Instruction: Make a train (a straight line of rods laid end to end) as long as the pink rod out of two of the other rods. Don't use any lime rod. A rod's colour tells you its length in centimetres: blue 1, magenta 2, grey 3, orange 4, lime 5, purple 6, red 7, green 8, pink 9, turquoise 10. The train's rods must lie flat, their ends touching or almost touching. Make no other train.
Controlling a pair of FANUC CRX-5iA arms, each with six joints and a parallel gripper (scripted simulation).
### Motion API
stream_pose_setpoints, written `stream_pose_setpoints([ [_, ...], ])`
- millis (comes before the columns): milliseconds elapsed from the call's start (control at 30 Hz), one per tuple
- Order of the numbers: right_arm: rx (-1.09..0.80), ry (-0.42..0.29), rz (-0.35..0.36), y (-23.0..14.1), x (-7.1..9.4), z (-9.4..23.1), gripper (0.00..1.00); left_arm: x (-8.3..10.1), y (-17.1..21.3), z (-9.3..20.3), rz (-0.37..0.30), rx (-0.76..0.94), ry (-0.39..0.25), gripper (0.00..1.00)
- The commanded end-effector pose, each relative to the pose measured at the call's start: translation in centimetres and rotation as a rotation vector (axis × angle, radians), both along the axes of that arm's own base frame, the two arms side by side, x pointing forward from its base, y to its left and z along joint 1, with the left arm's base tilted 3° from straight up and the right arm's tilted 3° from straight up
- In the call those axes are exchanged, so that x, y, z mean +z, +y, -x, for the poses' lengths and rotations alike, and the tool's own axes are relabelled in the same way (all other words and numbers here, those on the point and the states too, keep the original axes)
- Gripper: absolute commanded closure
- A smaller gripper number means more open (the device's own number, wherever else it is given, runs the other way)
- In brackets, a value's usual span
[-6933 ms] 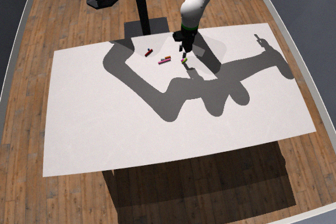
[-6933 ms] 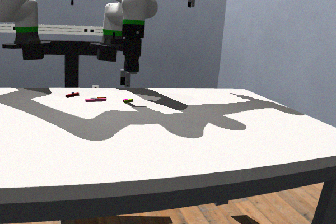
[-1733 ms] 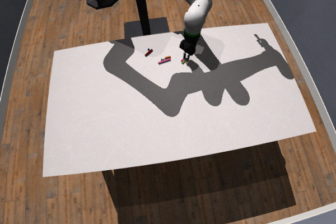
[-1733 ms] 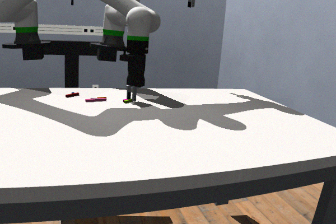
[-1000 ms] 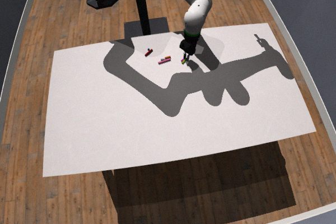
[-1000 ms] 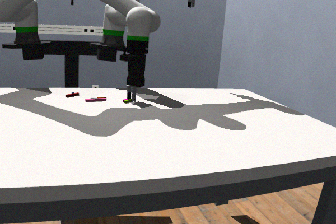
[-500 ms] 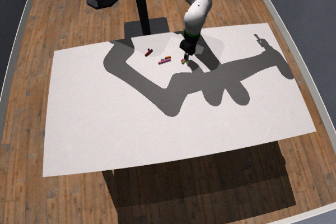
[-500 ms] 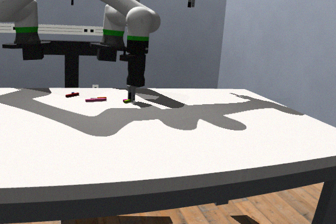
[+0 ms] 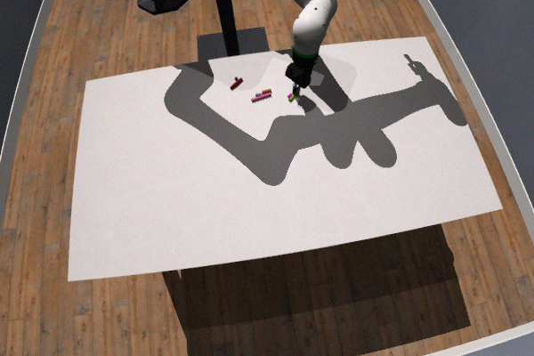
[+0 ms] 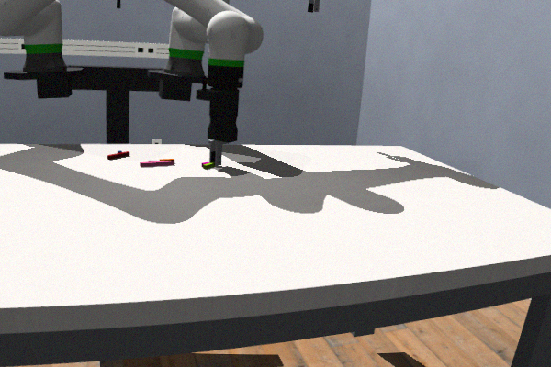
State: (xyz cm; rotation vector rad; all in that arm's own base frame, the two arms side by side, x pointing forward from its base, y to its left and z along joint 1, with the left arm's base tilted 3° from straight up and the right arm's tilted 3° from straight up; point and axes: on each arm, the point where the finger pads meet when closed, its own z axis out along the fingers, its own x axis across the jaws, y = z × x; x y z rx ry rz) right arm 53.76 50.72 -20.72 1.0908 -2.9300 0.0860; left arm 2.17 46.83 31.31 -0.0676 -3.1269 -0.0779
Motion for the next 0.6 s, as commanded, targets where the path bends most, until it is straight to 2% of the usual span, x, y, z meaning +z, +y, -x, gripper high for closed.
stream_pose_setpoints([
  [0, 0.000, -0.002, -0.002, 0.1, 0.2, -0.1, 0.76, 0.1, 0.0, 0.0, -0.002, 0.000, 0.000, 0.00],
  [233, 0.000, -0.002, -0.002, 0.1, 0.5, -0.1, 0.76, 0.1, 0.0, 0.0, -0.002, 0.000, 0.000, 0.00],
  [300, 0.000, -0.002, -0.002, 0.1, 1.1, -0.1, 0.76, 0.1, 0.0, 0.0, -0.002, 0.000, 0.000, 0.00],
  [400, 0.000, -0.002, -0.002, 0.2, 2.6, -0.1, 0.76, 0.1, 0.0, 0.0, -0.002, 0.000, 0.000, 0.00],
  [567, 0.000, -0.002, -0.002, 0.4, 6.4, 0.0, 0.76, 0.1, 0.0, 0.0, -0.002, 0.000, 0.000, 0.00],
])
